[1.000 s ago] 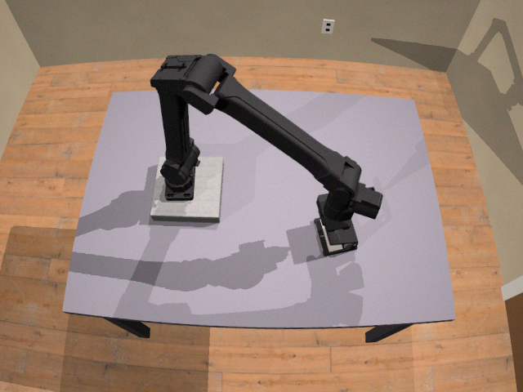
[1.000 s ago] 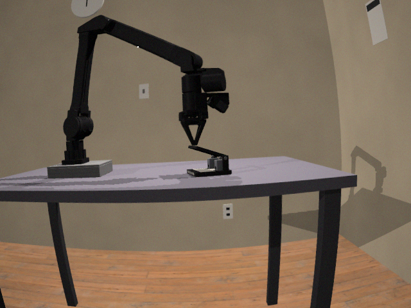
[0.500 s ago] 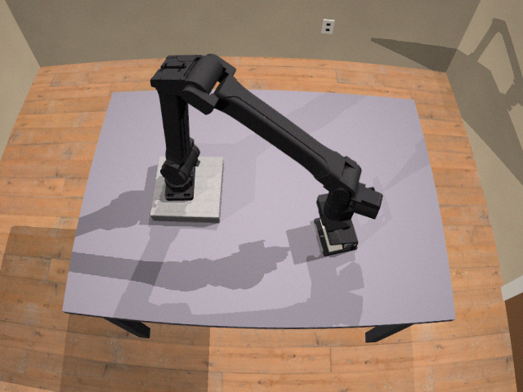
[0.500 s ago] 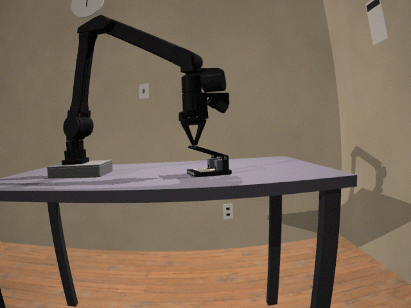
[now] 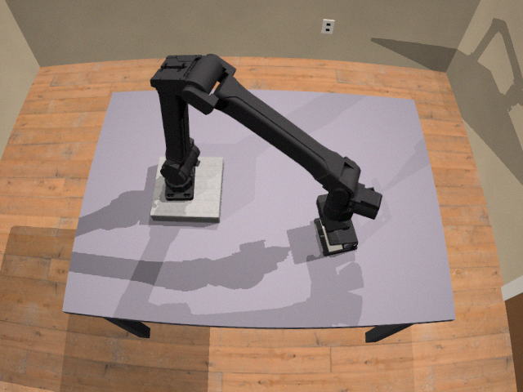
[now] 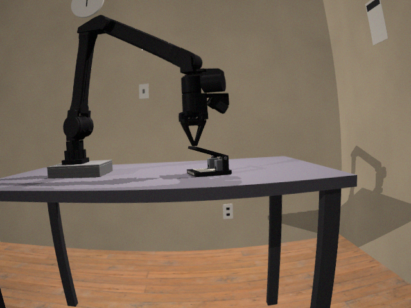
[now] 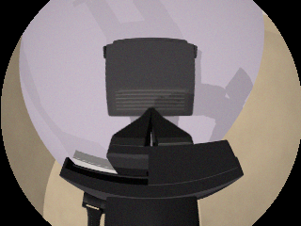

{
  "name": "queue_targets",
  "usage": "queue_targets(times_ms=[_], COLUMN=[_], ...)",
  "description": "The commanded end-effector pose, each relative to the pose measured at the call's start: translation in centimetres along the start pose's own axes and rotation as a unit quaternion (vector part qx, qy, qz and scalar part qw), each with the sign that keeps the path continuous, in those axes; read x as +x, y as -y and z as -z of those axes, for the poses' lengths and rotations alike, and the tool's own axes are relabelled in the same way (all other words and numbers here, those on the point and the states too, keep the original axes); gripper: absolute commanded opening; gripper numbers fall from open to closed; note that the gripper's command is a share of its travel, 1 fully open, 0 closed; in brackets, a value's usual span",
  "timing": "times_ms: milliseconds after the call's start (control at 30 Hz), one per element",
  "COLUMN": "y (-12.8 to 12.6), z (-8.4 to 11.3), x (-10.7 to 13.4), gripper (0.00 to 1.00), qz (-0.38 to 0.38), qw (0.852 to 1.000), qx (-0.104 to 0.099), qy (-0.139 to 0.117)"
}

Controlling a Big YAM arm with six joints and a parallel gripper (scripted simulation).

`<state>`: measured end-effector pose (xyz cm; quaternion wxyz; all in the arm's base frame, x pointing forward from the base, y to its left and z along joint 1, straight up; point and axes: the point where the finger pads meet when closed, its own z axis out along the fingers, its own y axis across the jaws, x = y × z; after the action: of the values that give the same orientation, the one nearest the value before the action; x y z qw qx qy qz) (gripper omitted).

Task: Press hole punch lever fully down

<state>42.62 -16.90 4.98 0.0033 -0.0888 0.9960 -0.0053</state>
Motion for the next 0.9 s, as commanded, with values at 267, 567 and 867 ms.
queue_targets(times_ms=[267, 567, 867], y=[0.28, 0.23, 0.22], z=[-1.71, -1.75, -1.76], x=[0.61, 0.59, 0.59], gripper=[0.00, 0.00, 0.00], qz=[0.000, 0.001, 0.001], qw=[1.000, 1.000, 1.000], qx=[-0.003, -0.003, -0.003], qy=[-0.005, -0.006, -0.006])
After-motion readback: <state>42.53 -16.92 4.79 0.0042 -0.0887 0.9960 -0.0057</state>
